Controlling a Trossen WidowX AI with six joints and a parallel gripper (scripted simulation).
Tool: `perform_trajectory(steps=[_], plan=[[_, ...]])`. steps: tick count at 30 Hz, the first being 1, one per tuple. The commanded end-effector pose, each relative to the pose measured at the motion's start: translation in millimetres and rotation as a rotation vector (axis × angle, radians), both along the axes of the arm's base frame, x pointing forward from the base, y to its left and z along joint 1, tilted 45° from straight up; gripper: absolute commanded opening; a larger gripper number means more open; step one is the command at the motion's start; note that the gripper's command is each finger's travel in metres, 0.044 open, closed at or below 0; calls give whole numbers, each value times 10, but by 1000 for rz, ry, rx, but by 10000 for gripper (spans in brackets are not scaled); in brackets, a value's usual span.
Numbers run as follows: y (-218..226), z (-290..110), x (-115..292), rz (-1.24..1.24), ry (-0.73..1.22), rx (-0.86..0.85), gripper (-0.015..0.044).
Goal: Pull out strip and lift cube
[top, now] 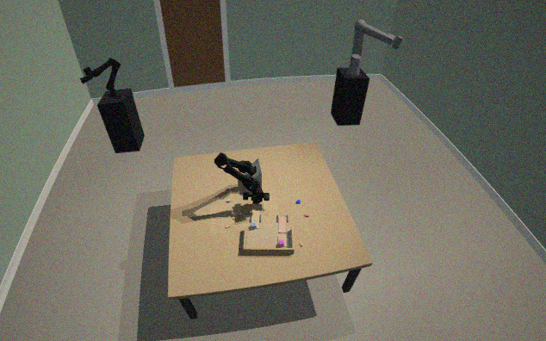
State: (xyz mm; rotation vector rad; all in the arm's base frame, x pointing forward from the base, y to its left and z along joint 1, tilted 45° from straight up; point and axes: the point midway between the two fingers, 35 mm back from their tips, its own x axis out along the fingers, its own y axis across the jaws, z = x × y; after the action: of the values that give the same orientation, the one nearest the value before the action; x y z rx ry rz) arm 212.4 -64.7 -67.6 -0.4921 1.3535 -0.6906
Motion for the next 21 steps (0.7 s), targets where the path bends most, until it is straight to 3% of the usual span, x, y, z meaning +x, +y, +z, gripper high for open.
perform_trajectory(steps=[1,21], plan=[[-31,-31,-161,-15,27,3,0],[-17,-56,-345,-15,28,4,0]])
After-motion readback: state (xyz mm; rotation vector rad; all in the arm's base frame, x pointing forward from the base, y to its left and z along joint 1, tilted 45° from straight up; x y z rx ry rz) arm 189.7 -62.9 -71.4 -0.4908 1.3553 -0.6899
